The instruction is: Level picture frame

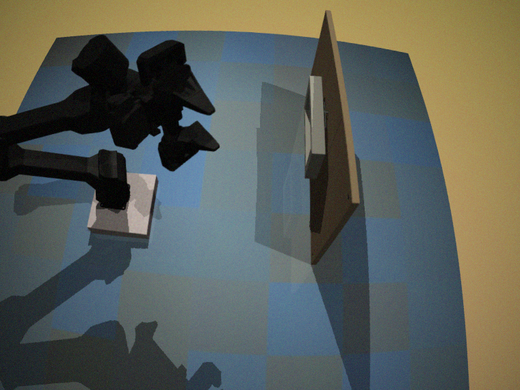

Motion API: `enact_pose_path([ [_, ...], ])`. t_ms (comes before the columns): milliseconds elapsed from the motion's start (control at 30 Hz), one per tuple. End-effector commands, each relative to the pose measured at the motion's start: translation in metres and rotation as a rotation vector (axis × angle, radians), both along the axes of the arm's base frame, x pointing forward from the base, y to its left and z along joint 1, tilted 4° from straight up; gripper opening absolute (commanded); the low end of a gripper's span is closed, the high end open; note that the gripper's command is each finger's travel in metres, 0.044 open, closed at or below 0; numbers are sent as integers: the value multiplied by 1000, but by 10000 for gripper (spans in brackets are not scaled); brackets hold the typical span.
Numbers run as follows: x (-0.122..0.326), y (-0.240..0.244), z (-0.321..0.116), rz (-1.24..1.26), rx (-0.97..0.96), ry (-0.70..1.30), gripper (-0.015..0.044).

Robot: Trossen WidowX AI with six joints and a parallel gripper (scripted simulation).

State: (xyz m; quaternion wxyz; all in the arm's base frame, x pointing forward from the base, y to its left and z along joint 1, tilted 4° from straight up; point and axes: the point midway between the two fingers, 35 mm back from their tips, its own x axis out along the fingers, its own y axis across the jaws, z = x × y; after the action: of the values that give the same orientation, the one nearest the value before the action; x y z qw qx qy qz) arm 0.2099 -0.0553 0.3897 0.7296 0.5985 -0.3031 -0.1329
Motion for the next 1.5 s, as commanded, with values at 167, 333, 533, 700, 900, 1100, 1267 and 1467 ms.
enact_pose_path([
  [167, 16, 79, -64, 300, 155, 41, 260],
  [333, 6, 126, -101, 471, 231, 80, 260],
  [533, -20, 171, -143, 661, 302, 132, 260],
  [700, -24, 175, -148, 682, 309, 138, 260],
  [900, -24, 175, -148, 682, 309, 138, 260],
  [1100, -24, 175, -148, 682, 309, 138, 260],
  [1267, -24, 175, -148, 682, 309, 138, 260],
  [1467, -24, 175, -148, 682, 309, 138, 260],
])
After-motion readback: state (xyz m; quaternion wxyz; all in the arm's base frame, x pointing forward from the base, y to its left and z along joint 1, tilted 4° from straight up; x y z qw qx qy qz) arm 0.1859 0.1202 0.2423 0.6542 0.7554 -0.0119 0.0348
